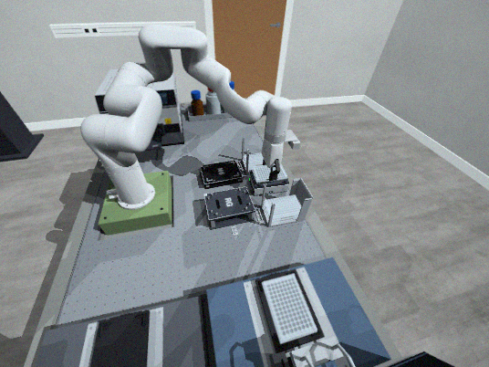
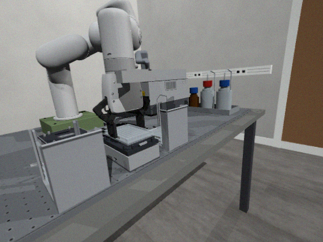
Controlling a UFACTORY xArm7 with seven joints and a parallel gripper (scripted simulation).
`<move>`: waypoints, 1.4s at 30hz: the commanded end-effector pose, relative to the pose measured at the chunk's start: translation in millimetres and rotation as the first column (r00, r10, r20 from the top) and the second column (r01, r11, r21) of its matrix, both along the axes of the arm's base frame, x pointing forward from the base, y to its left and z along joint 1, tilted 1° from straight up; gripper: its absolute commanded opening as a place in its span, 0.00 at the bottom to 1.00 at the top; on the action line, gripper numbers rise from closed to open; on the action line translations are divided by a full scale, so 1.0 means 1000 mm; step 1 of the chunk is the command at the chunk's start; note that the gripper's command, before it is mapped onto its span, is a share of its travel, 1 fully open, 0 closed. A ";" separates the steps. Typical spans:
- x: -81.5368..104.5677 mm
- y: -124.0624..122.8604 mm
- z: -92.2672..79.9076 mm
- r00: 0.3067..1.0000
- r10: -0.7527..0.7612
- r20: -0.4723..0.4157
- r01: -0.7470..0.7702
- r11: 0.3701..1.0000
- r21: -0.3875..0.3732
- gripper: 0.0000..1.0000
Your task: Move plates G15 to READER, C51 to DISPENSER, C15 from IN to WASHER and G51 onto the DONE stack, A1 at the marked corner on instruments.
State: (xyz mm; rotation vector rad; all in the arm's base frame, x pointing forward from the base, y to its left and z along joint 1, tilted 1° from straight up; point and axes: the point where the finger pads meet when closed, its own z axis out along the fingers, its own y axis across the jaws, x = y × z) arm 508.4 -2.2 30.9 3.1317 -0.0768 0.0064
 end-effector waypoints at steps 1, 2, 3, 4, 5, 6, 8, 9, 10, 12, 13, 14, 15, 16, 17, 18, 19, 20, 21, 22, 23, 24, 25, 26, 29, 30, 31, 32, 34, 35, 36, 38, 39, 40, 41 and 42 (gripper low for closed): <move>0.001 0.000 0.002 1.000 0.000 0.004 0.000 1.000 -0.001 0.00; 0.001 0.000 0.002 1.000 0.000 0.004 0.000 1.000 -0.001 0.00; 0.001 0.000 0.002 1.000 0.000 0.004 0.000 1.000 -0.001 0.00; 0.001 0.000 0.003 1.000 0.000 0.004 0.000 1.000 -0.001 0.00; 0.001 0.000 0.005 1.000 0.000 0.004 0.000 1.000 -0.001 0.00; 0.001 0.000 0.006 1.000 0.000 0.004 0.000 1.000 -0.001 0.00; 0.001 0.000 0.009 1.000 0.000 0.004 0.000 1.000 -0.001 0.00; 0.001 0.000 0.010 1.000 0.000 0.004 0.000 1.000 -0.001 0.00; 0.001 0.000 0.011 1.000 0.000 0.004 0.000 1.000 -0.001 0.00; 0.001 0.000 0.014 1.000 0.000 0.004 0.000 1.000 -0.001 0.00; 0.001 0.000 0.015 1.000 0.000 0.004 0.000 1.000 -0.001 0.00; 0.001 0.000 0.017 1.000 0.000 0.004 0.000 1.000 -0.001 0.00; 0.001 0.000 0.017 1.000 0.000 0.004 0.000 1.000 -0.001 0.00; 0.001 0.000 0.017 1.000 0.000 0.004 0.000 1.000 -0.001 0.00; 0.001 0.000 0.018 1.000 0.000 0.004 0.000 1.000 -0.001 0.00; 0.001 0.000 0.019 1.000 0.000 0.004 0.000 1.000 -0.001 0.00; 0.001 0.000 0.021 1.000 0.000 0.004 0.000 1.000 -0.001 0.00; 0.001 0.000 0.022 1.000 0.000 0.004 0.000 1.000 -0.001 0.00; 0.001 0.000 0.023 1.000 0.000 0.004 0.000 1.000 -0.001 0.00; 0.001 0.000 0.025 1.000 0.000 0.004 0.000 1.000 -0.001 0.00; 0.001 0.000 0.026 1.000 0.000 0.004 0.000 1.000 -0.001 0.00; 0.001 0.000 0.027 1.000 0.000 0.004 0.000 1.000 -0.001 0.00; 0.001 0.000 0.029 1.000 0.000 0.004 0.000 1.000 -0.001 0.00; 0.001 0.000 0.030 1.000 0.000 0.004 0.000 1.000 -0.001 0.00; 0.001 0.000 0.034 1.000 0.000 0.004 0.000 1.000 -0.001 0.00; 0.001 0.000 0.035 1.000 0.000 0.004 0.000 1.000 -0.001 0.00; 0.001 0.000 0.037 1.000 0.000 0.004 0.000 1.000 -0.001 0.00; 0.001 0.000 0.037 1.000 0.000 0.004 0.000 1.000 -0.001 0.00; 0.001 0.000 0.038 1.000 0.000 0.004 0.000 1.000 -0.001 0.00; 0.001 0.000 0.039 1.000 0.000 0.004 0.000 1.000 -0.001 0.00; 0.001 0.000 0.041 1.000 0.000 0.004 0.000 1.000 -0.001 0.00; 0.001 0.000 0.043 1.000 0.000 0.004 0.000 1.000 -0.001 0.00; 0.001 0.000 0.045 1.000 0.000 0.004 0.000 1.000 -0.001 0.00; 0.001 0.000 0.046 1.000 0.000 0.004 0.000 1.000 -0.001 0.00; 0.001 0.000 0.047 1.000 0.000 0.004 0.000 1.000 -0.001 0.00; 0.001 0.000 0.049 1.000 0.000 0.004 0.000 1.000 -0.001 0.00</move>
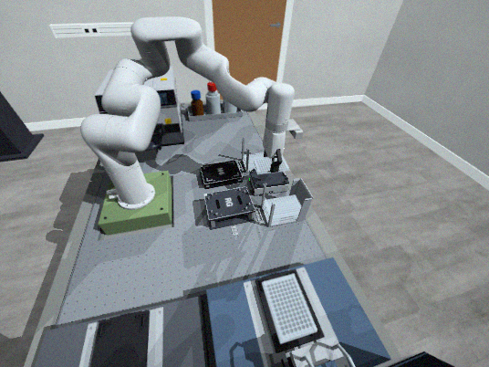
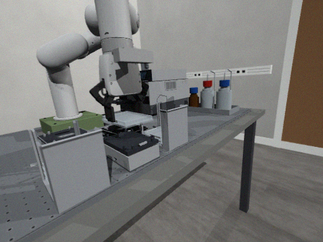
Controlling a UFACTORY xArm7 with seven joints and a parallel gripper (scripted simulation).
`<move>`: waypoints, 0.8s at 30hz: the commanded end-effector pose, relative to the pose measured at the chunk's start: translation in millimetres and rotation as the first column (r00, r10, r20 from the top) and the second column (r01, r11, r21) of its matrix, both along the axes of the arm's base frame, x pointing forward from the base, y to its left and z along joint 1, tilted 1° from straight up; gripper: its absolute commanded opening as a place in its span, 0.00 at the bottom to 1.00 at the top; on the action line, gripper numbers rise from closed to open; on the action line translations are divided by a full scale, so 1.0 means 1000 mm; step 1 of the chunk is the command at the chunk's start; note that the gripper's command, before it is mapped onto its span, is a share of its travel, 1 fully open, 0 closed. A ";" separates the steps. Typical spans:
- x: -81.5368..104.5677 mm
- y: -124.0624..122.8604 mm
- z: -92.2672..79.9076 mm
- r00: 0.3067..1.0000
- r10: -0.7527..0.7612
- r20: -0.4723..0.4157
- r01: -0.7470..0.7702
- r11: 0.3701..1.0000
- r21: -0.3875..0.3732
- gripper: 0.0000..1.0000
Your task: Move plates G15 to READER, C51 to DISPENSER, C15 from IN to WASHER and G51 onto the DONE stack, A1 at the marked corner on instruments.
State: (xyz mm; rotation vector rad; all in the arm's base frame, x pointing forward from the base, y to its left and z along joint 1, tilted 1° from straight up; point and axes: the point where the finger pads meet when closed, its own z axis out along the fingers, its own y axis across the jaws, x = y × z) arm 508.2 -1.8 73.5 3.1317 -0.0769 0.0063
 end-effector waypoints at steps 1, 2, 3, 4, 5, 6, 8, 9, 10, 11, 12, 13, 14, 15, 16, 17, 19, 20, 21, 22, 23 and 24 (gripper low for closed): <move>0.001 0.000 0.007 1.000 0.000 0.004 0.000 1.000 -0.001 0.00; 0.001 0.000 0.009 1.000 0.000 0.004 0.000 1.000 -0.001 0.00; 0.001 0.000 0.010 1.000 0.000 0.004 0.000 1.000 -0.001 0.00; 0.001 0.000 0.011 1.000 0.000 0.004 0.000 1.000 -0.001 0.00; 0.001 0.000 0.013 1.000 0.000 0.004 0.000 1.000 -0.001 0.00; 0.001 0.000 0.014 1.000 0.000 0.004 0.000 1.000 -0.001 0.00; 0.001 0.000 0.014 1.000 0.000 0.004 0.000 1.000 -0.001 0.00; 0.001 0.000 0.015 1.000 0.000 0.004 0.000 1.000 -0.001 0.00; 0.001 0.000 0.017 1.000 0.000 0.004 0.000 1.000 -0.001 0.00; 0.001 0.000 0.018 1.000 0.000 0.004 0.000 1.000 -0.001 0.00; 0.001 0.000 0.019 1.000 0.000 0.004 0.000 1.000 -0.001 0.00; 0.001 0.000 0.021 1.000 0.000 0.004 0.000 1.000 -0.001 0.00; 0.001 0.000 0.022 1.000 0.000 0.004 0.000 1.000 -0.001 0.00; 0.001 0.000 0.023 1.000 0.000 0.004 0.000 1.000 -0.001 0.00; 0.001 0.000 0.025 1.000 0.000 0.004 0.000 1.000 -0.001 0.00; 0.001 0.000 0.026 1.000 0.000 0.004 0.000 1.000 -0.001 0.00; 0.001 0.000 0.029 1.000 0.000 0.004 0.000 1.000 -0.001 0.00; 0.001 0.000 0.030 1.000 0.000 0.004 0.000 1.000 -0.001 0.00; 0.001 0.000 0.031 1.000 0.000 0.004 0.000 1.000 -0.001 0.00; 0.001 0.000 0.033 1.000 0.000 0.004 0.000 1.000 -0.001 0.00; 0.001 0.000 0.034 1.000 0.000 0.004 0.000 1.000 -0.001 0.00; 0.001 0.000 0.034 1.000 0.000 0.004 0.000 1.000 -0.001 0.00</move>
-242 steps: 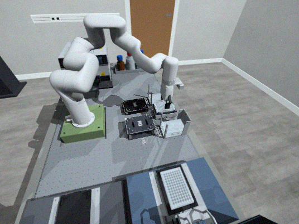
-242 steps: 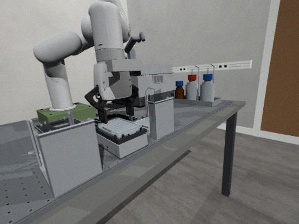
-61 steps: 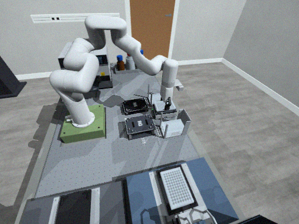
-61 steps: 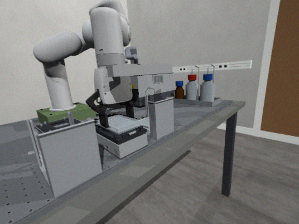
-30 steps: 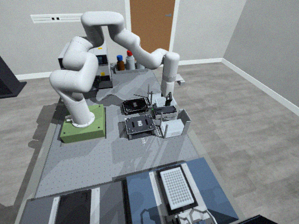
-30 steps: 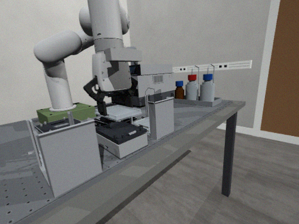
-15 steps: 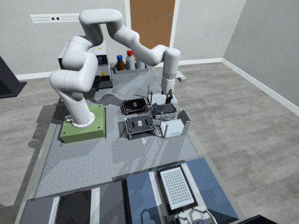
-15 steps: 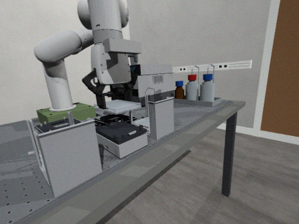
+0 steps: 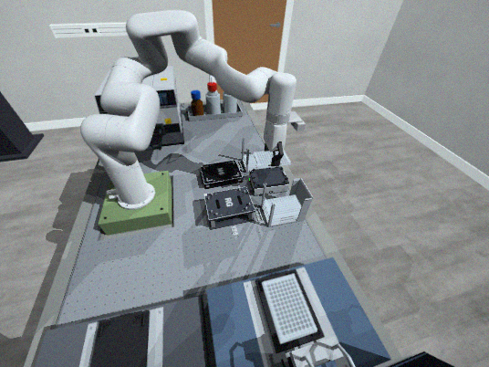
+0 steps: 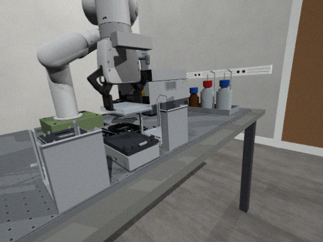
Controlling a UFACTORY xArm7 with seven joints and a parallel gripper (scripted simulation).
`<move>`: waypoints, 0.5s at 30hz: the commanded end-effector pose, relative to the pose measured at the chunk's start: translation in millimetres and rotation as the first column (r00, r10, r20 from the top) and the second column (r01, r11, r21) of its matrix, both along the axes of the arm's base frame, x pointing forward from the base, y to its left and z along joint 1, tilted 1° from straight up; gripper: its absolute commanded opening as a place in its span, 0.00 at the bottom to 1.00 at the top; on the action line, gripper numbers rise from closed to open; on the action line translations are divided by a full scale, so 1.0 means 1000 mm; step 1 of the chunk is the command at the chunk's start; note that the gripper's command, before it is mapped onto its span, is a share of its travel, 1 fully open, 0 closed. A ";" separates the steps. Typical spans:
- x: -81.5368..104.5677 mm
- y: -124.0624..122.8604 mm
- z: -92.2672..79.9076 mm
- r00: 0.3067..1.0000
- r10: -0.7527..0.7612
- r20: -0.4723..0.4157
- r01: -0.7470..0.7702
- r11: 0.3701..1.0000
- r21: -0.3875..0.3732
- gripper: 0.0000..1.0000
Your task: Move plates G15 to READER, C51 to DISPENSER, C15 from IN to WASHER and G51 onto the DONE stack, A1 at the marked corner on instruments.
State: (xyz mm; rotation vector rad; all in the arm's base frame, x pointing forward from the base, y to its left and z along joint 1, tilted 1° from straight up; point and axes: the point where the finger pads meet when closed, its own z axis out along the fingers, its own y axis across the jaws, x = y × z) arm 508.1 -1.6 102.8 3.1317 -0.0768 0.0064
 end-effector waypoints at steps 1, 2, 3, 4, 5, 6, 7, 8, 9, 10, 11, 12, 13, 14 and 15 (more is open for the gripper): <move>0.001 0.000 0.005 1.000 0.000 0.004 0.000 1.000 -0.001 0.00; 0.001 0.000 0.006 1.000 0.000 0.004 0.000 1.000 -0.001 0.00; 0.001 0.000 0.007 1.000 0.000 0.004 0.000 1.000 -0.001 0.00; 0.001 0.000 0.009 1.000 0.000 0.004 0.000 1.000 -0.001 0.00; 0.001 0.000 0.010 1.000 0.000 0.004 0.000 1.000 -0.001 0.00; 0.001 0.000 0.011 1.000 0.000 0.004 0.000 1.000 -0.001 0.00; 0.001 0.000 0.013 1.000 0.000 0.004 0.000 1.000 -0.001 0.00; 0.001 0.000 0.014 1.000 0.000 0.004 0.000 1.000 -0.001 0.00; 0.001 0.000 0.015 1.000 0.000 0.004 0.000 1.000 -0.001 0.00; 0.001 0.000 0.017 1.000 0.000 0.004 0.000 1.000 -0.001 0.00; 0.001 0.000 0.018 1.000 0.000 0.004 0.000 1.000 -0.001 0.00; 0.001 0.000 0.019 1.000 0.000 0.004 0.000 1.000 -0.001 0.00; 0.001 0.000 0.021 1.000 0.000 0.004 0.000 1.000 -0.001 0.00; 0.001 0.000 0.022 1.000 0.000 0.004 0.000 1.000 -0.001 0.00; 0.001 0.000 0.023 1.000 0.000 0.004 0.000 1.000 -0.001 0.00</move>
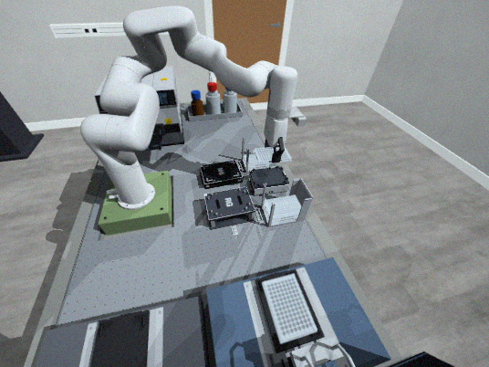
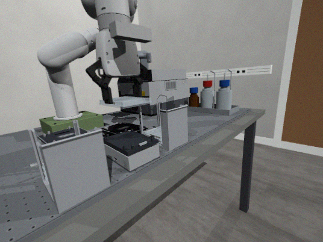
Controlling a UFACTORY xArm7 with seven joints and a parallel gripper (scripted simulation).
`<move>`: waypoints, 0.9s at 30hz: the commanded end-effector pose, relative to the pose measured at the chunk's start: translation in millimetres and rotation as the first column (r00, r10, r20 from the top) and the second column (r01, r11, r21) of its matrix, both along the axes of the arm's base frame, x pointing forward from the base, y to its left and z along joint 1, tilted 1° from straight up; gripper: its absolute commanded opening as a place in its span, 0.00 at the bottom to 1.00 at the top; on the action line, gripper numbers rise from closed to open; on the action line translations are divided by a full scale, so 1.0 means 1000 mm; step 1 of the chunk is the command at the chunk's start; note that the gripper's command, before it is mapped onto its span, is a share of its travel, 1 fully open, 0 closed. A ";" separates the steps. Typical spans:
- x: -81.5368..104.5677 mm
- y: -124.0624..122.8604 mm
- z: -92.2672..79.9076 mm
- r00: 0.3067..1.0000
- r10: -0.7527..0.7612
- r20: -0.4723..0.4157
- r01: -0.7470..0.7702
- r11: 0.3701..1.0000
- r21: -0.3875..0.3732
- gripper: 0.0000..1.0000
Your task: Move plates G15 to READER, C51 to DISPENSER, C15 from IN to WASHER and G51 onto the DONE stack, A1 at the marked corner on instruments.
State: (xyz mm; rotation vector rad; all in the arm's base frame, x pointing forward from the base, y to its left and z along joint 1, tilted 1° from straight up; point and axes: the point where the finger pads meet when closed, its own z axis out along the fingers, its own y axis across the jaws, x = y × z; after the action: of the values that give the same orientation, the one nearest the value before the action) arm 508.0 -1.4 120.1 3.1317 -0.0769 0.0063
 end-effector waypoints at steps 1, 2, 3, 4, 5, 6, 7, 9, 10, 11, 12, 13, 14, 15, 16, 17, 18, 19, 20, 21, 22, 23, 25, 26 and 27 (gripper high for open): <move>0.001 0.000 0.007 1.000 0.000 0.004 0.000 1.000 -0.001 0.00; 0.001 0.000 0.007 1.000 0.000 0.004 0.000 1.000 -0.001 0.00; 0.001 0.000 0.007 1.000 0.000 0.004 0.000 1.000 -0.001 0.00; 0.001 0.000 0.009 1.000 0.000 0.004 0.000 1.000 -0.001 0.00; 0.001 0.000 0.010 1.000 0.000 0.004 0.000 1.000 -0.001 0.00; 0.001 0.000 0.011 1.000 0.000 0.004 0.000 1.000 -0.001 0.00; 0.001 0.000 0.013 1.000 0.000 0.004 0.000 1.000 -0.001 0.00; 0.001 0.000 0.015 1.000 0.000 0.004 0.000 1.000 -0.001 0.00; 0.001 0.000 0.017 1.000 0.000 0.004 0.000 1.000 -0.001 0.00; 0.001 0.000 0.018 1.000 0.000 0.004 0.000 1.000 -0.001 0.00; 0.001 0.000 0.019 1.000 0.000 0.004 0.000 1.000 -0.001 0.00; 0.001 0.000 0.021 1.000 0.000 0.004 0.000 1.000 -0.001 0.00; 0.001 0.000 0.022 1.000 0.000 0.004 0.000 1.000 -0.001 0.00; 0.001 0.000 0.023 1.000 0.000 0.004 0.000 1.000 -0.001 0.00; 0.001 0.000 0.025 1.000 0.000 0.004 0.000 1.000 -0.001 0.00; 0.001 0.000 0.026 1.000 0.000 0.004 0.000 1.000 -0.001 0.00; 0.001 0.000 0.027 1.000 0.000 0.004 0.000 1.000 -0.001 0.00; 0.001 0.000 0.027 1.000 0.000 0.004 0.000 1.000 -0.001 0.00; 0.001 0.000 0.027 1.000 0.000 0.004 0.000 1.000 -0.001 0.00; 0.001 0.000 0.029 1.000 0.000 0.004 0.000 1.000 -0.001 0.00; 0.001 0.000 0.030 1.000 0.000 0.004 0.000 1.000 -0.001 0.00; 0.001 0.000 0.031 1.000 0.000 0.004 0.000 1.000 -0.001 0.00; 0.001 0.000 0.034 1.000 0.000 0.004 0.000 1.000 -0.001 0.00; 0.001 0.000 0.035 1.000 0.000 0.004 0.000 1.000 -0.001 0.00; 0.001 0.000 0.037 1.000 0.000 0.004 0.000 1.000 -0.001 0.00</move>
State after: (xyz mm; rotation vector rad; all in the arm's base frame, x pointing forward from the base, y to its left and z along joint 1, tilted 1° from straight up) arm 507.8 -1.1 150.8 3.1316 -0.0768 0.0061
